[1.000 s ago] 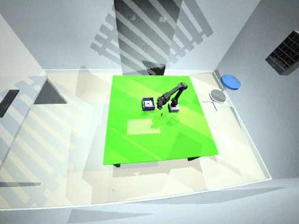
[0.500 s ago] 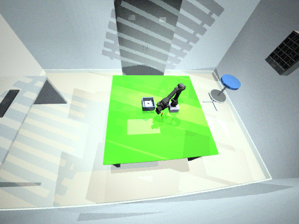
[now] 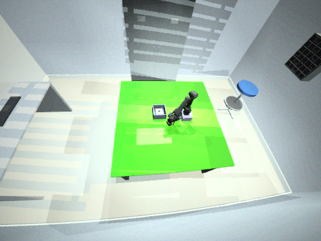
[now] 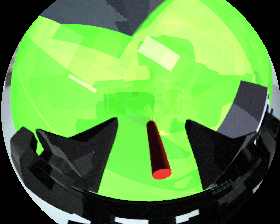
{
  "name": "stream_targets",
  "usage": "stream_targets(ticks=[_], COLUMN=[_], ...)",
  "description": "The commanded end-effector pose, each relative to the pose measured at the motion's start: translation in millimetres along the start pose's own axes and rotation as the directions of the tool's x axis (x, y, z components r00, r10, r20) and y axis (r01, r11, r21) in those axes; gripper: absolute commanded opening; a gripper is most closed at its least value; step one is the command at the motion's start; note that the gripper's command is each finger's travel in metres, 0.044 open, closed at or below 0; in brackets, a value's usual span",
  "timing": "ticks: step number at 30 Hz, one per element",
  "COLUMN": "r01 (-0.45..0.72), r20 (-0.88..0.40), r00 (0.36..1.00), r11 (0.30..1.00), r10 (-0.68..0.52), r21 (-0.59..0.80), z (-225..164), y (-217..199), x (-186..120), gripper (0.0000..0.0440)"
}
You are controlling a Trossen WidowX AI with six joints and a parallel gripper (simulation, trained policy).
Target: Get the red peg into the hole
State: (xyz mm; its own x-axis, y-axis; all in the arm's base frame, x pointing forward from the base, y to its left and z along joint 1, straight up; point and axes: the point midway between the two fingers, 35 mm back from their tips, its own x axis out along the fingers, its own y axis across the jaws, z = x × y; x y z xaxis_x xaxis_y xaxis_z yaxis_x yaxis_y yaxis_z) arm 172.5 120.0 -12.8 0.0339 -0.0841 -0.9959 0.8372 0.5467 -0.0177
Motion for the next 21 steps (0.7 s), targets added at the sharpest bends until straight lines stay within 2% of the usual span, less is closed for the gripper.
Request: stream_targets(ticks=[1, 11, 12, 21], r01=[0.012, 0.024, 0.026, -0.040], r20=[-0.023, -0.100, -0.106, -0.020], r00=[1.000, 0.995, 0.994, 0.999], r11=[1.000, 1.000, 1.000, 0.998], r10=[-0.012, -0.022, -0.024, 0.039], r21=[0.016, 0.013, 0.014, -0.046], z=[-3.4, -5.6, -5.2, 12.1], y=[-2.1, 1.3, 1.7, 13.3], x=[5.2, 2.4, 2.0, -21.6], gripper=[0.0272, 0.0011, 0.0000, 0.0000])
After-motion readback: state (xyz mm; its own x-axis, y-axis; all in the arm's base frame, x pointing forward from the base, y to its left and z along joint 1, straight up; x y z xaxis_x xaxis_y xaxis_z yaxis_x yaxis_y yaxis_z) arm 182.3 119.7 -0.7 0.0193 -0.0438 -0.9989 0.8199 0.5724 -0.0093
